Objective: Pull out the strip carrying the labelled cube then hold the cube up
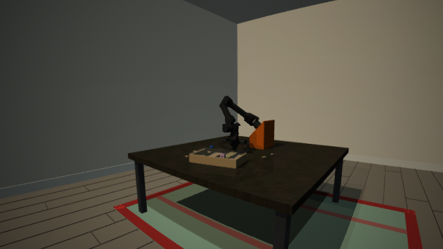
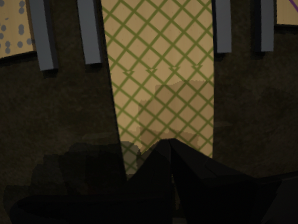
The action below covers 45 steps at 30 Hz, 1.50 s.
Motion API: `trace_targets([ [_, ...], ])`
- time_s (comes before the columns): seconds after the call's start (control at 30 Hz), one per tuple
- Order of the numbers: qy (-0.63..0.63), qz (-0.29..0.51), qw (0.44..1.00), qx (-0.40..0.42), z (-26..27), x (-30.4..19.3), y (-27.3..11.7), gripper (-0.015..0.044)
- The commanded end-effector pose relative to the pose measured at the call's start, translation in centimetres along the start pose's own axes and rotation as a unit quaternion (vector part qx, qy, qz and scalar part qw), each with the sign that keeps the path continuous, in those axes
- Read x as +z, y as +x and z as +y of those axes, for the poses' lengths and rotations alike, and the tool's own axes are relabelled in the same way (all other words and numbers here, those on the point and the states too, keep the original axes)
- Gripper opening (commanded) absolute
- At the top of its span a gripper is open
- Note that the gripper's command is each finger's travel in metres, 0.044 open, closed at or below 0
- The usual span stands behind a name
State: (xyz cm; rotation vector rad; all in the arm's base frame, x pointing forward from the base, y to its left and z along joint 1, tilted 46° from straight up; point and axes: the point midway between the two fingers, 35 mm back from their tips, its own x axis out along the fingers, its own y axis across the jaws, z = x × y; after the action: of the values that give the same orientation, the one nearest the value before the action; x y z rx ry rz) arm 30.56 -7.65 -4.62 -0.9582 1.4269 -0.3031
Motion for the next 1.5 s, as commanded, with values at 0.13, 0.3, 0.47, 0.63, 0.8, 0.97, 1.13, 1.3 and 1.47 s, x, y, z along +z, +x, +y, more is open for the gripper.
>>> trace_targets([
  [0.13, -0.003, 0.012, 1.000, 0.005, 0.2, -2.0, 0.5, 0.0000],
  [0.3, -0.004, 0.012, 1.000, 0.005, 0.2, -2.7, 0.5, 0.0000],
  [0.47, -0.004, 0.013, 1.000, 0.005, 0.2, -3.5, 0.5, 0.0000],
  [0.63, -0.004, 0.013, 1.000, 0.005, 0.2, -4.3, 0.5, 0.0000],
  [0.8, -0.004, 0.013, 1.000, 0.005, 0.2, -5.0, 0.5, 0.0000],
  [0.97, -0.004, 0.013, 1.000, 0.005, 0.2, -5.7, 0.4, 0.0000],
  [1.13, -0.004, 0.013, 1.000, 0.005, 0.2, -6.4, 0.4, 0.0000],
  [1.3, -0.004, 0.013, 1.000, 0.005, 0.2, -7.2, 0.4, 0.0000],
  [1.47, -0.005, 0.013, 1.000, 0.005, 0.2, -7.9, 0.4, 0.0000],
])
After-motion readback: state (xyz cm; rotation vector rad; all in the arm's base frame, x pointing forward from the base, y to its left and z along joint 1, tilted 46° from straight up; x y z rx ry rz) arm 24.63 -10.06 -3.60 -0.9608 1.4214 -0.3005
